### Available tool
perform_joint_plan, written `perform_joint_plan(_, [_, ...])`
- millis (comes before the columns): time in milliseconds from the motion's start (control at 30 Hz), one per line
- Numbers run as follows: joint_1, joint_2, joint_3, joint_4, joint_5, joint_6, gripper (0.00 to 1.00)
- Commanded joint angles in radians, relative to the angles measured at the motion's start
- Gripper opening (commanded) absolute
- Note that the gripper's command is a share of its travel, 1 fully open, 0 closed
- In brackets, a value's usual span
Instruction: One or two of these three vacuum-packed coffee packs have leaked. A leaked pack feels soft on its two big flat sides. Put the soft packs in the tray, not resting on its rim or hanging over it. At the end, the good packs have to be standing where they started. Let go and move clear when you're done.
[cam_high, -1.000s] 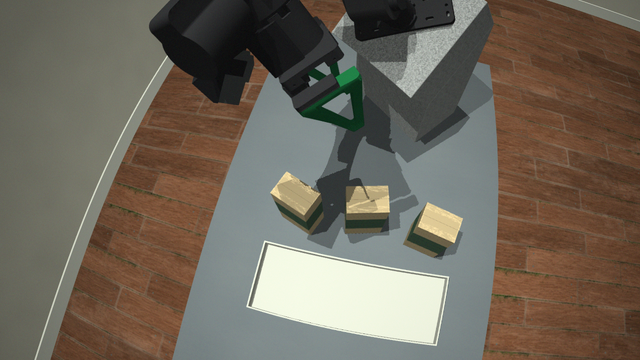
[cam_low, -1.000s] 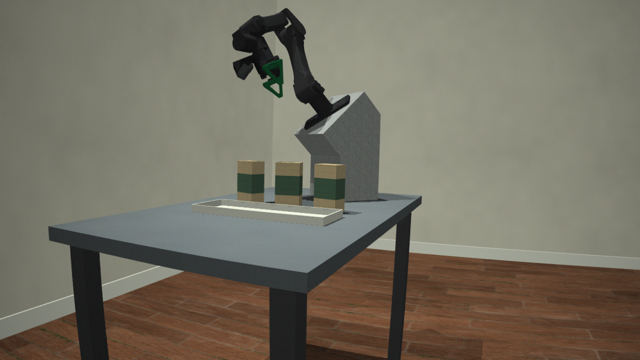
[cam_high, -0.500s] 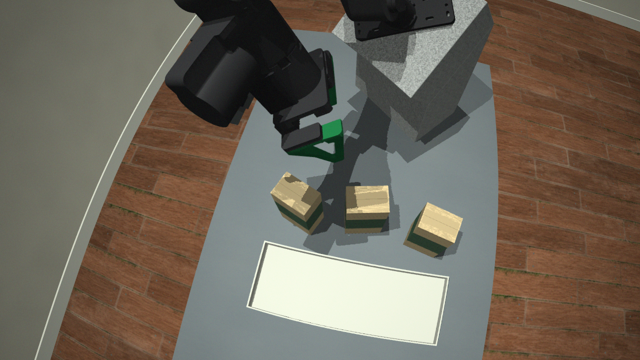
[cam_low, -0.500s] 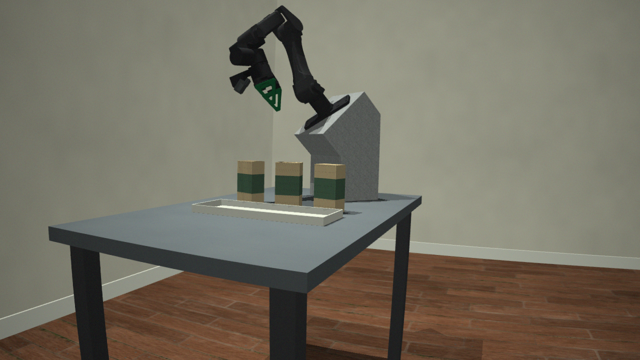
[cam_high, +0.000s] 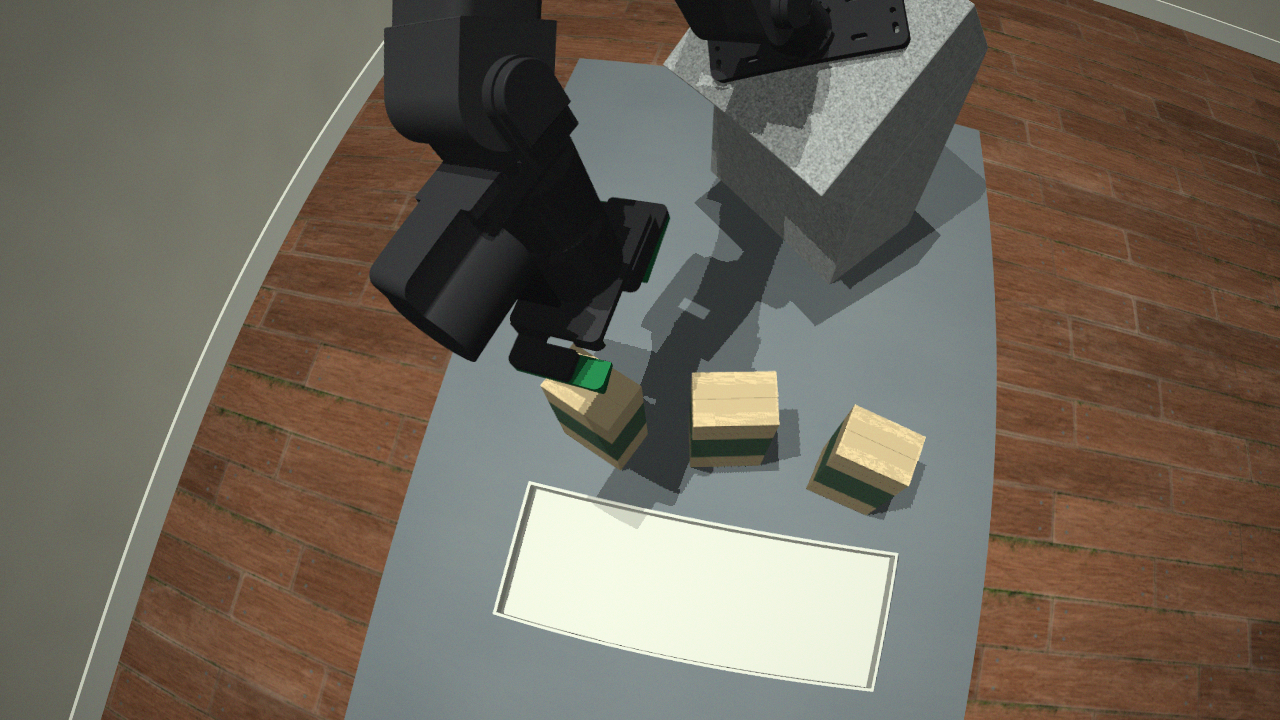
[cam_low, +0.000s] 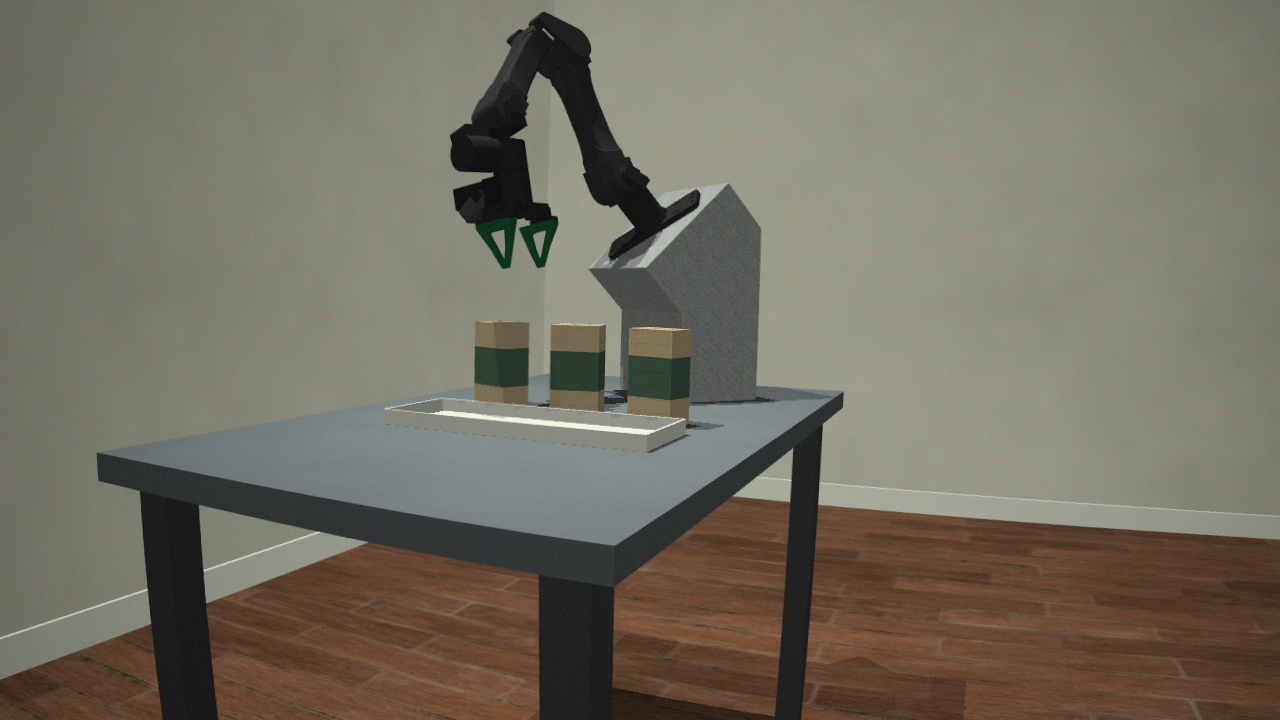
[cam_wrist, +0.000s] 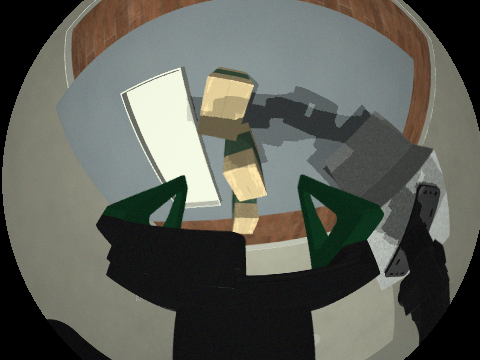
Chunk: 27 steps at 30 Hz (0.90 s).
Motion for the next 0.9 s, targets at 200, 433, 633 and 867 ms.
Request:
perform_joint_plan(200, [-0.024, 0.104, -0.026, 0.223, 0.139, 0.231, 1.00])
perform_joint_plan(433, [-0.020, 0.102, -0.019, 0.234, 0.151, 0.235, 1.00])
perform_joint_plan(633, [-0.019, 0.104, -0.019, 0.218, 0.152, 0.235, 1.00])
perform_joint_plan(867, [-0.019, 0.104, -0.018, 0.218, 0.152, 0.233, 0.79])
